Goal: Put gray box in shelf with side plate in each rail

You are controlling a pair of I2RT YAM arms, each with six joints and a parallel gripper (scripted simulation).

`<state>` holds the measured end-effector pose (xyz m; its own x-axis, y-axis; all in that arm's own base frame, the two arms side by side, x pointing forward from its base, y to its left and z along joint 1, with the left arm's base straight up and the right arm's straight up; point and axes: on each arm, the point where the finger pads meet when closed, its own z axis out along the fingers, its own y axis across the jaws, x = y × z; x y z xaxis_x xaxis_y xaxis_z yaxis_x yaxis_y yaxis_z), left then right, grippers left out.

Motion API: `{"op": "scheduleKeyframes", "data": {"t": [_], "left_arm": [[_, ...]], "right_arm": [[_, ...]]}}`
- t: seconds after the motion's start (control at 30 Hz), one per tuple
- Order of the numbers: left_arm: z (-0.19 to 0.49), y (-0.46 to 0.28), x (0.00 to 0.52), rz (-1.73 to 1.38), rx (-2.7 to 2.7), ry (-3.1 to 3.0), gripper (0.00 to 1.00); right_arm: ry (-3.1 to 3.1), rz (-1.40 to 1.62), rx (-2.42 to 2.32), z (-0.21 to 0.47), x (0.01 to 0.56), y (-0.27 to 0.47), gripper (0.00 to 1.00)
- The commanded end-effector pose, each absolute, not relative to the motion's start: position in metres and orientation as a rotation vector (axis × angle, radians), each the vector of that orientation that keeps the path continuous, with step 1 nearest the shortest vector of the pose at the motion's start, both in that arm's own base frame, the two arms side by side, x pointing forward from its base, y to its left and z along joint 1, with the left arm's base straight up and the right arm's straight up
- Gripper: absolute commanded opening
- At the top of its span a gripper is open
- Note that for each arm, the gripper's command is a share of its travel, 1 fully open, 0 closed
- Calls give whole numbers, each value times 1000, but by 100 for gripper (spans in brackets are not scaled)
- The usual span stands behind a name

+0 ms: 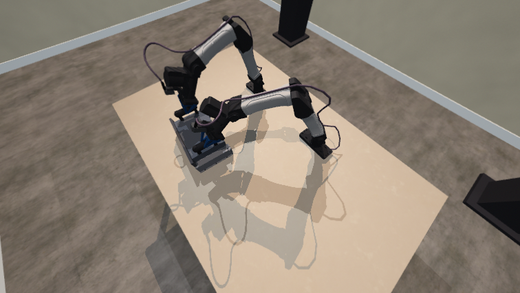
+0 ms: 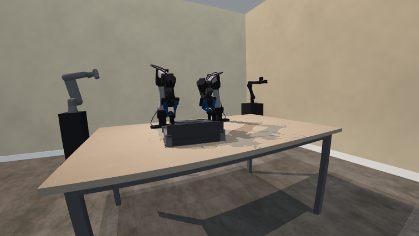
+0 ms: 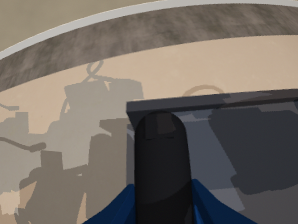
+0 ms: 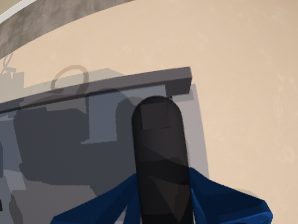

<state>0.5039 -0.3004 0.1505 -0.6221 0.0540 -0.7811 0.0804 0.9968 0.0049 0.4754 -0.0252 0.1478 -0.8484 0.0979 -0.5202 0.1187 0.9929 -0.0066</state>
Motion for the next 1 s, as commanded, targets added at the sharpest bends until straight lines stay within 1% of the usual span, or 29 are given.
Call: {"op": "scheduleKeyframes", "data": {"t": [0.0, 0.53, 0.73, 0.77, 0.8, 0.87, 0.9, 0.97], "left_arm": [[186, -307, 529, -58, 60, 2127, 29], [184, -307, 531, -60, 60, 2131, 29], [184, -306, 527, -60, 60, 2131, 97], [184, -306, 527, -60, 60, 2131, 100], [177, -308, 531, -47, 62, 2128, 100], [179, -304, 519, -40, 64, 2144, 100], [197, -304, 515, -59, 56, 2121, 100], [198, -303, 512, -58, 55, 2122, 100]], "right_arm": [[2452, -55, 128, 186, 506, -29, 30], [2456, -55, 129, 185, 509, -29, 30], [2456, -55, 129, 185, 503, -29, 98], [2456, -55, 129, 185, 502, -29, 100], [2410, -59, 124, 203, 504, -31, 100], [2408, -59, 123, 208, 502, -30, 100], [2405, -59, 122, 210, 502, -30, 100], [2395, -57, 124, 215, 501, -28, 100]]}}
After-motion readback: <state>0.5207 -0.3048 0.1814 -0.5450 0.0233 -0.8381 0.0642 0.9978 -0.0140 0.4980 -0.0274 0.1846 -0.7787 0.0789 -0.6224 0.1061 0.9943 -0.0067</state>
